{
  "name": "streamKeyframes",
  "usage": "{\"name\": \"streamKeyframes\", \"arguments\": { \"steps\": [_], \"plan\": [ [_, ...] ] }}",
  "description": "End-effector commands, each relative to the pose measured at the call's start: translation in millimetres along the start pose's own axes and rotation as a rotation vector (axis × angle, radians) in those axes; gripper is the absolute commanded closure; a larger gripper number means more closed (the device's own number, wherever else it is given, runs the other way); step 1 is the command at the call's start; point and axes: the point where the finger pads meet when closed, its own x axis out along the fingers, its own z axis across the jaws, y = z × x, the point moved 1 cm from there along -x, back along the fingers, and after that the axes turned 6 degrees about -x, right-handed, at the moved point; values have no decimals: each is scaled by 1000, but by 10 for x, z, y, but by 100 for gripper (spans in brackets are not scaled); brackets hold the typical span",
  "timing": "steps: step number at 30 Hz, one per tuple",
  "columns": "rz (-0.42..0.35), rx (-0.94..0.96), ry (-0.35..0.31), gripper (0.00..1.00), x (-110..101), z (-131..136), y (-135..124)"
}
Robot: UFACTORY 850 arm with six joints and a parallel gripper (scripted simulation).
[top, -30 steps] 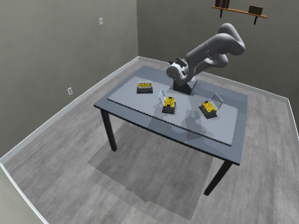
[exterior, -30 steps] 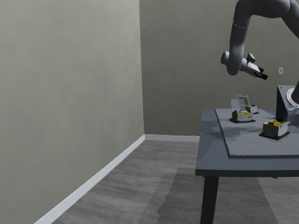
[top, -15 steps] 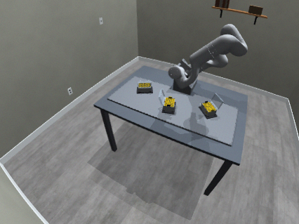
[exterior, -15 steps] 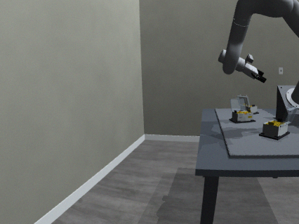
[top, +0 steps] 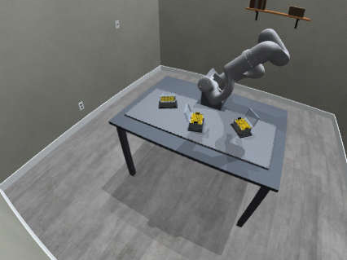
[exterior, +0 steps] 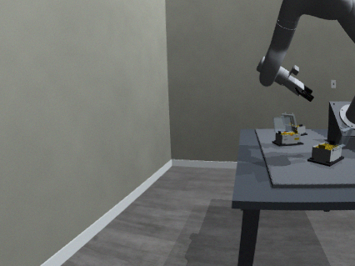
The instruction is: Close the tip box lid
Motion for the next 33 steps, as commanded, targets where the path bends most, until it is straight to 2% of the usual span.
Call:
{"name": "streamKeyframes", "arguments": {
  "steps": [1, 5, 7, 12, 14, 19, 20, 22, 23, 28, 30, 33],
  "plan": [
    [-24, -11, -48, 0, -52, 189, -36],
    [-24, -11, -48, 0, -73, 278, -54],
    [-51, -29, -106, 0, -98, 367, -69],
    [-54, -31, -111, 0, -149, 555, -103],
    [-81, -52, -168, 0, -176, 643, -116],
    [-85, -54, -175, 0, -233, 834, -147],
    [-98, -66, -203, 0, -248, 878, -152],
    [-98, -66, -203, 0, -248, 878, -152],
    [-112, -78, -231, 0, -262, 922, -158],
    [-116, -81, -238, 0, -325, 1115, -184],
    [-143, -107, -293, 0, -357, 1204, -193],
    [-147, -112, -302, 0, -407, 1343, -208]
  ]
}}
